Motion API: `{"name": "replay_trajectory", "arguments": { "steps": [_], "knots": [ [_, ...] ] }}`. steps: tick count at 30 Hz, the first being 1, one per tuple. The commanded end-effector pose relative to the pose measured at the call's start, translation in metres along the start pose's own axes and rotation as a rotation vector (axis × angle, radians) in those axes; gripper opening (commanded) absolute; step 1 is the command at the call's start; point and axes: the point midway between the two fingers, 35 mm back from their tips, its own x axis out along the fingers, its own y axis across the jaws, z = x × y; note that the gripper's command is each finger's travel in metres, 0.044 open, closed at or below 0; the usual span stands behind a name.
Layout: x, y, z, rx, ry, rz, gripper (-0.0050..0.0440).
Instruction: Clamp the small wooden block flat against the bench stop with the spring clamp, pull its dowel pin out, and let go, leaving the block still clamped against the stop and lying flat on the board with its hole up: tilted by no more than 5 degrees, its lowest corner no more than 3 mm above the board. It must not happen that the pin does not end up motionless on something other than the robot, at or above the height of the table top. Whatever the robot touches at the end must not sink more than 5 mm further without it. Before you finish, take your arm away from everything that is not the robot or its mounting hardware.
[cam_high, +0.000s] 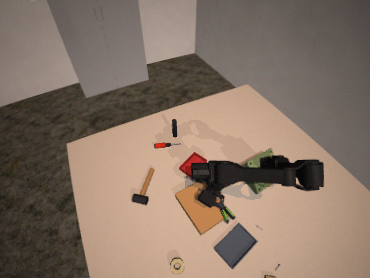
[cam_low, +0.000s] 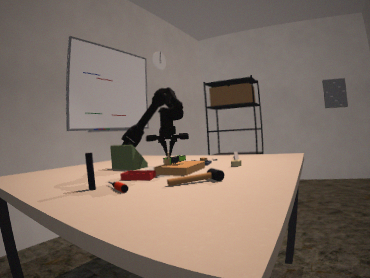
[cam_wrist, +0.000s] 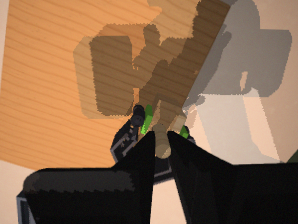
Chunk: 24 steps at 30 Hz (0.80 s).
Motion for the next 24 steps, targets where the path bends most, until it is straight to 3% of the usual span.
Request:
{"name": "replay_trajectory", "arguments": {
  "steps": [1,13,24],
  "knots": [
    [-0.0017,0.0003,0.0001,-0.115,-0.001,0.002,0.0],
    [-0.0021,0.0003,0.0001,-0.296,-0.001,0.002,0.0],
    [-0.0023,0.0003,0.0001,-0.3,-0.001,0.002,0.0]
  ]
}}
